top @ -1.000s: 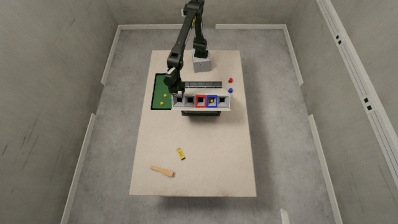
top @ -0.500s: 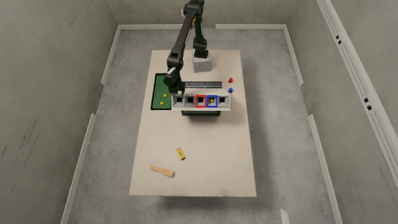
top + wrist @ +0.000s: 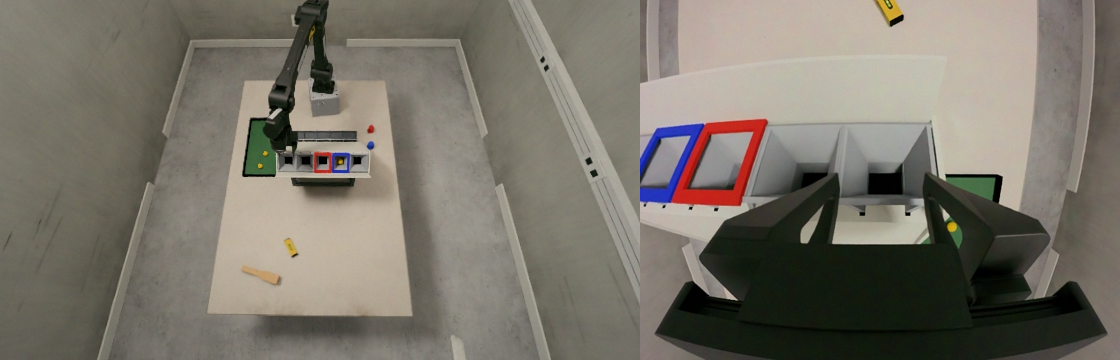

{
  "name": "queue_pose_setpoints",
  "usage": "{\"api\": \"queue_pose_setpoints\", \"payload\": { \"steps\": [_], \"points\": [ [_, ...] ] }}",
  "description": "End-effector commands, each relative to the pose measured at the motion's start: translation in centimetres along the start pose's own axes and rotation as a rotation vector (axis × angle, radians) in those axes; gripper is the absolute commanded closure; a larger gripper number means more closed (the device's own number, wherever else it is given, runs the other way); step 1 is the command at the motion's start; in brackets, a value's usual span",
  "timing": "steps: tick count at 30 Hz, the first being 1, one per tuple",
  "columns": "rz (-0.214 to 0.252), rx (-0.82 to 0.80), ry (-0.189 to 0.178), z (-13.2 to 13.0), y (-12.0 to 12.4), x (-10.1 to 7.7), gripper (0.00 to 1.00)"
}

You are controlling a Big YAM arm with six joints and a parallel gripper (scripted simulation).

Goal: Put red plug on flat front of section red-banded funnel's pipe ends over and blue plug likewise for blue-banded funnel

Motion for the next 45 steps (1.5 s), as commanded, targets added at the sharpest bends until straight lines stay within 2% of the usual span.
{"api": "queue_pose_setpoints", "payload": {
  "steps": [1,34,45],
  "points": [
    [-0.078,-0.008,0.016,-0.1,-2.6,-3.5,0.41],
    [-0.078,-0.008,0.016,-0.1,-2.6,-3.5,0.41],
    [-0.078,-0.008,0.016,-0.2,-3.7,-4.8,0.41]
  ]
}}
Point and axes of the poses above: the point where the finger pads meet when closed, its own x axis out along the fingers, its own z axis across the jaws, y = z × x, the point moved 4 cm from there along -x, back along the fingers, and after that the axes turned 2 degrees about x, right-handed, at the moved point
